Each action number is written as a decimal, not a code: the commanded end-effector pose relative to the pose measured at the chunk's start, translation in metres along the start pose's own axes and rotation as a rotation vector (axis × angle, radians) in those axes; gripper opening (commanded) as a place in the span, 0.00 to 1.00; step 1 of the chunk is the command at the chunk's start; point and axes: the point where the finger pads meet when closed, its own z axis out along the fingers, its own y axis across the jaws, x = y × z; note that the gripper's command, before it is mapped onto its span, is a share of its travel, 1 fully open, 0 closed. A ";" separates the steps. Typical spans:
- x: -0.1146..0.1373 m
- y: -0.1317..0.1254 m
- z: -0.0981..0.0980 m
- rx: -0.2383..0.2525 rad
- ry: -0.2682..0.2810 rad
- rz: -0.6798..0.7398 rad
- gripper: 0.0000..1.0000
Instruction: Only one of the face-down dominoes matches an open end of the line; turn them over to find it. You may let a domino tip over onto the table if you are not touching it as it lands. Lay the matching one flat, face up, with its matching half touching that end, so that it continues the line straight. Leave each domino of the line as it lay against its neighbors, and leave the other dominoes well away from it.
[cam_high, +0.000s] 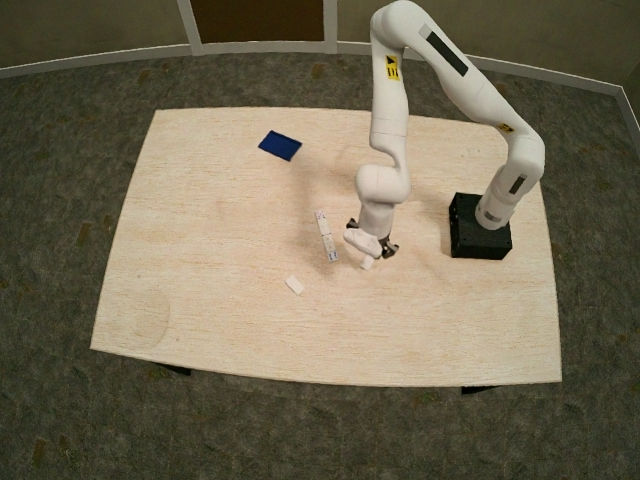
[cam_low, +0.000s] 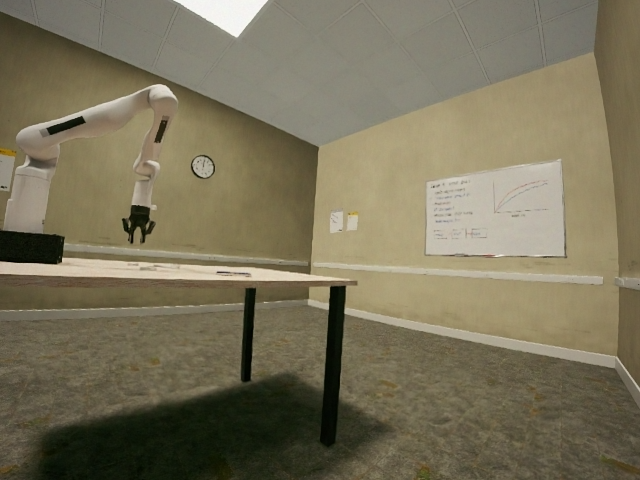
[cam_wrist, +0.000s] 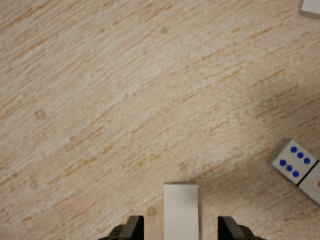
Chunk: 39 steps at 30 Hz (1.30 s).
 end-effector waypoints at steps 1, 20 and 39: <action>0.000 0.000 0.000 -0.001 0.001 0.000 0.48; 0.000 0.000 0.004 -0.001 0.001 0.000 0.48; 0.000 0.001 0.033 -0.001 0.001 -0.001 0.48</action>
